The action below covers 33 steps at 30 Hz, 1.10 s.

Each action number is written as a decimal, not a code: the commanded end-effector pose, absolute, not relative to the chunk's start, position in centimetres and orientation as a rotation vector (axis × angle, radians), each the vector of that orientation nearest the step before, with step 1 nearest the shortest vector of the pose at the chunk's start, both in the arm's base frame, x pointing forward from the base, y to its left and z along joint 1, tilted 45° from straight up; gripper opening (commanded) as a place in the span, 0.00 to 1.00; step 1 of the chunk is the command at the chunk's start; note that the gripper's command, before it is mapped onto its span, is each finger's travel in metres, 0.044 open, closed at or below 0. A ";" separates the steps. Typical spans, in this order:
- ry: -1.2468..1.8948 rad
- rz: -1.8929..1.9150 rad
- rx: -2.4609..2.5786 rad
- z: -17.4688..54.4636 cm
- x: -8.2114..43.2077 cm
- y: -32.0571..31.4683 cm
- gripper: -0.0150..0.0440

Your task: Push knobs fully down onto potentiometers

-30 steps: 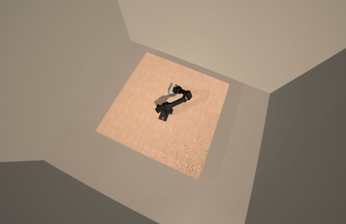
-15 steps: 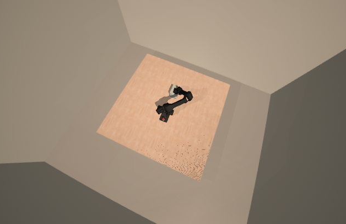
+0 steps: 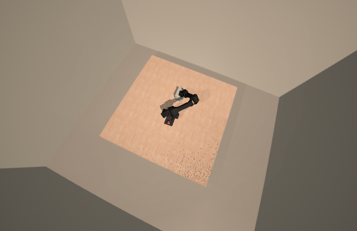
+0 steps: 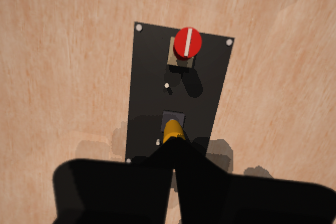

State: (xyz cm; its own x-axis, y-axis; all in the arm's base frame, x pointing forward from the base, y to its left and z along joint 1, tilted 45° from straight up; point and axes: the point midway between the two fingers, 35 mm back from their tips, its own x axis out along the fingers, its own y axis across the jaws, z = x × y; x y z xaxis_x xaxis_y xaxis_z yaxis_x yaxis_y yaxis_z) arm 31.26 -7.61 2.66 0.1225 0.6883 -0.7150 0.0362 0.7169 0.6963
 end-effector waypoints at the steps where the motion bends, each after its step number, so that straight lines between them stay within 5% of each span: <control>1: 1.391 0.548 0.653 2.0 31.4 -6.7 0.25; 33: 1.391 0.548 0.653 1.7 31.5 -6.5 0.25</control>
